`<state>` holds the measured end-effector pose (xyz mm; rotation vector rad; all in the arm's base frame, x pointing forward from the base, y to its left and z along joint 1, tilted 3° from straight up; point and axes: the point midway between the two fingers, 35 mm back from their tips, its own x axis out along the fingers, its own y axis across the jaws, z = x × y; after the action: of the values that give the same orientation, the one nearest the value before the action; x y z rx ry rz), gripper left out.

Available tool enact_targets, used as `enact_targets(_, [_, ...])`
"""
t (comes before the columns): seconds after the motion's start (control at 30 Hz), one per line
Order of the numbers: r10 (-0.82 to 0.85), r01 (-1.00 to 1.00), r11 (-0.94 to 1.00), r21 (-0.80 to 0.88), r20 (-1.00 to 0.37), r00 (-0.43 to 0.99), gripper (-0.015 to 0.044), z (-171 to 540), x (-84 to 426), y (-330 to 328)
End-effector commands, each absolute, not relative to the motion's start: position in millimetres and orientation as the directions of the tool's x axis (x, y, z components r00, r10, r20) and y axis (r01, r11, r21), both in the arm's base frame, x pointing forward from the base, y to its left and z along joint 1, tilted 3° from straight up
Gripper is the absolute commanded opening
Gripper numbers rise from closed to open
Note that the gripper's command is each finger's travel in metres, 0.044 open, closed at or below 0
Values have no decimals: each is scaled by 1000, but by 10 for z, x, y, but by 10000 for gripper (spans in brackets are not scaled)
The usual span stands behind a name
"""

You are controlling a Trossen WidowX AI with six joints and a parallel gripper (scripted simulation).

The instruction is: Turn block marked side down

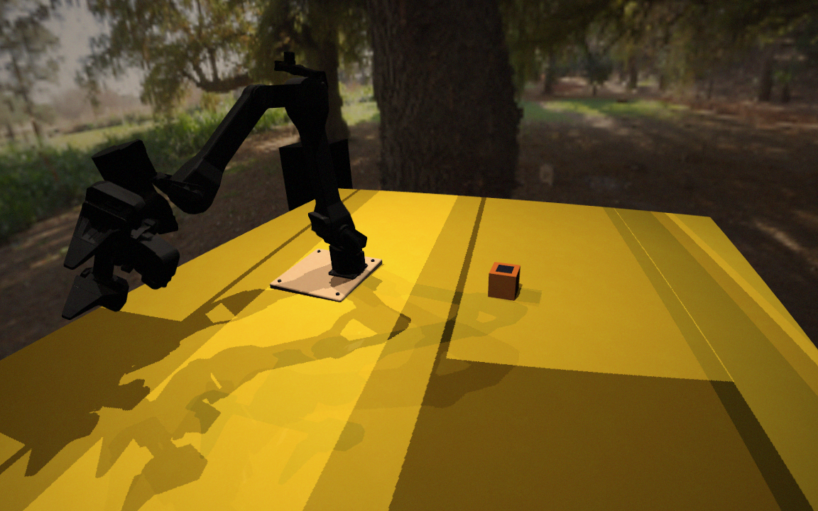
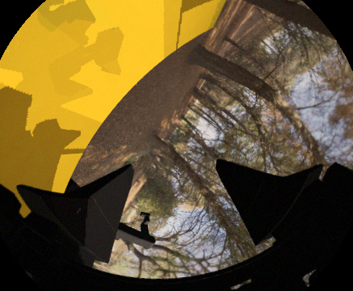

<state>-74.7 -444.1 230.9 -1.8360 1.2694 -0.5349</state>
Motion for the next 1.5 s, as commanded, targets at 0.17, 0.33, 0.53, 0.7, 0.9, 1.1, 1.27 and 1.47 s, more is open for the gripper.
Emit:
enact_targets(0.17, [-870,-458,-110,-882,-138,474,440,2295,-290,-4501])
enact_targets(0.33, [-787,-288,66,-955,-227,574,440,2202,482,-4527])
enact_targets(0.53, [-635,-132,414,-901,-390,667,440,2006,1536,-4306])
enact_targets(0.7, [-480,-95,670,-737,-527,702,440,1846,2317,-3880])
enact_targets(0.9, [-279,-109,877,-467,-682,676,440,1673,3068,-3131])
enact_targets(1.1, [-100,-116,973,-197,-822,561,440,1545,3539,-2176])
enact_targets(1.27, [-3,-86,995,-41,-913,407,440,1493,3670,-1321])
enact_targets(1.47, [16,-21,1000,12,-979,201,440,1511,3534,-391])
